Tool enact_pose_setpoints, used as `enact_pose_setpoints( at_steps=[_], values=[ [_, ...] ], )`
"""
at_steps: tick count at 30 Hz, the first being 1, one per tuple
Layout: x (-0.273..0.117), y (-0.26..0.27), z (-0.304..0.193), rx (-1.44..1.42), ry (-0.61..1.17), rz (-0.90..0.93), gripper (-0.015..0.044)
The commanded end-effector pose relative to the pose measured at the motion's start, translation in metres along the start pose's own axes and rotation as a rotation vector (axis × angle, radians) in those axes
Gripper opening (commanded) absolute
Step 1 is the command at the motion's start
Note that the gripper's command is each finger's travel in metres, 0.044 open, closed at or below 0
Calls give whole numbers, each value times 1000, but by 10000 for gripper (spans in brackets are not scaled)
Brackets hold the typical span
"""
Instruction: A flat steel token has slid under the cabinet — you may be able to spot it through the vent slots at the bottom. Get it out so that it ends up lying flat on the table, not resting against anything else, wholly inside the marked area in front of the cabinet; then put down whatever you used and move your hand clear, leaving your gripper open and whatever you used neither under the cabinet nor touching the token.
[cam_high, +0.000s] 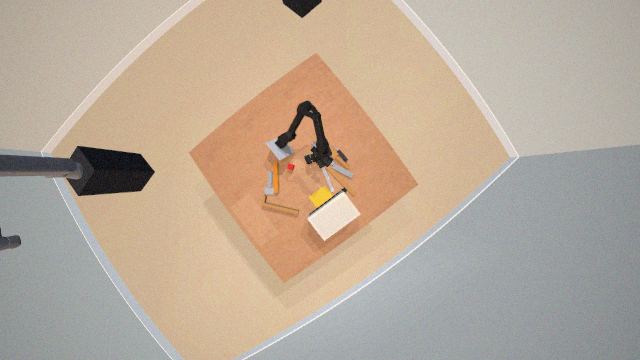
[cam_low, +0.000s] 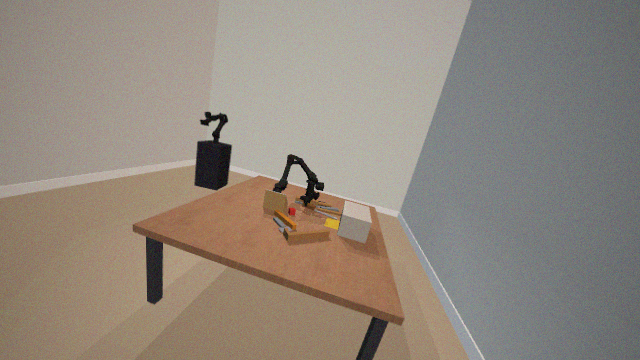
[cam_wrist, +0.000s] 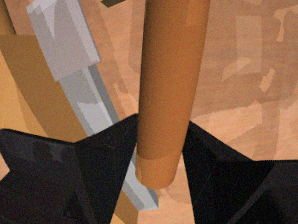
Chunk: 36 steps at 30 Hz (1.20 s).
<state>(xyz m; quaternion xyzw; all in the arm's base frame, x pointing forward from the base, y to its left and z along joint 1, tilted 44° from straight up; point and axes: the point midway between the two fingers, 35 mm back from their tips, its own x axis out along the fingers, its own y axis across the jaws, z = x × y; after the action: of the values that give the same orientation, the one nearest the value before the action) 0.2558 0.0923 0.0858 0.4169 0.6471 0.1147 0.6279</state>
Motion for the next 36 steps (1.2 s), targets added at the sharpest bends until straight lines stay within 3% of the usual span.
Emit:
enact_pose_setpoints(
  at_steps=[1,36],
  values=[
    [0,0,0,0,0,-2,0],
    [0,2,36,-5,4,3,0]
  ],
)
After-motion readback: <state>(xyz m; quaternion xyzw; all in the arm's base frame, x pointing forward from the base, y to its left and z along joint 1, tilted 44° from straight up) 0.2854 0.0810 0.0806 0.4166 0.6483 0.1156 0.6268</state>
